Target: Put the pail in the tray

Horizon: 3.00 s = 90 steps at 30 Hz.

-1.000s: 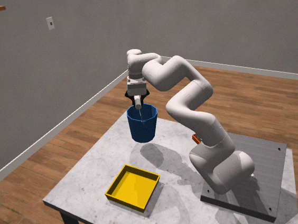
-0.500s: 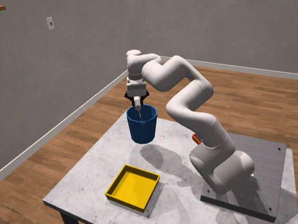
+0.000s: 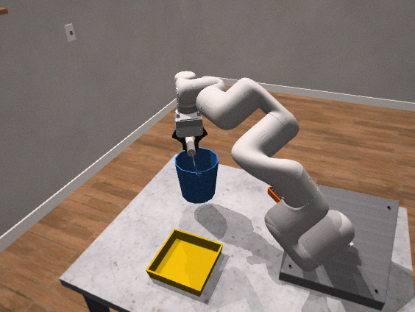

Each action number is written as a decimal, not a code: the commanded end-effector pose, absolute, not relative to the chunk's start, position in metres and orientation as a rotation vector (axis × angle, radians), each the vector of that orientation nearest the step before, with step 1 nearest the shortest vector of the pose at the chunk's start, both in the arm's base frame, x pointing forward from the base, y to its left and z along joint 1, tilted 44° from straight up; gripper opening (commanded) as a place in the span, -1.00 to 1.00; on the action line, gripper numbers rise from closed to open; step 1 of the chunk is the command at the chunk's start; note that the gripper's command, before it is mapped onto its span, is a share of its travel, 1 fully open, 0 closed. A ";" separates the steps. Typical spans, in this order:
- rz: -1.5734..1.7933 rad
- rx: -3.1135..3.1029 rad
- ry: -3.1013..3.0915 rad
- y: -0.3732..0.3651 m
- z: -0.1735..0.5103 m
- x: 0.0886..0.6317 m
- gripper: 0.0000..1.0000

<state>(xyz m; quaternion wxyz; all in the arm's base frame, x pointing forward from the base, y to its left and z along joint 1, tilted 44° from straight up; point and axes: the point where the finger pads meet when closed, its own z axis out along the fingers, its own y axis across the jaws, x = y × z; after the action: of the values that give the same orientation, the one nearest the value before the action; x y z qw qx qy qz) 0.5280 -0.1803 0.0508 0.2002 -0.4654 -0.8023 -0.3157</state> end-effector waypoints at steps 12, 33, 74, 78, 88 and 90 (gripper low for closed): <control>-0.882 -1.307 -2.247 -0.163 0.072 0.521 -1.00; -0.882 -1.307 -2.247 -0.126 0.108 0.507 -1.00; -0.882 -1.307 -2.247 -0.035 0.196 0.474 -1.00; -0.882 -1.307 -2.247 -0.026 0.204 0.470 -1.00; -0.882 -1.307 -2.247 -0.011 0.219 0.465 -1.00; -0.882 -1.307 -2.247 -0.007 0.222 0.463 -1.00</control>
<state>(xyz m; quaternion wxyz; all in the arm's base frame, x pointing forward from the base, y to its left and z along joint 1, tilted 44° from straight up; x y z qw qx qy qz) 0.4646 -0.0106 0.2155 0.1996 -0.4653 -0.8029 -0.3148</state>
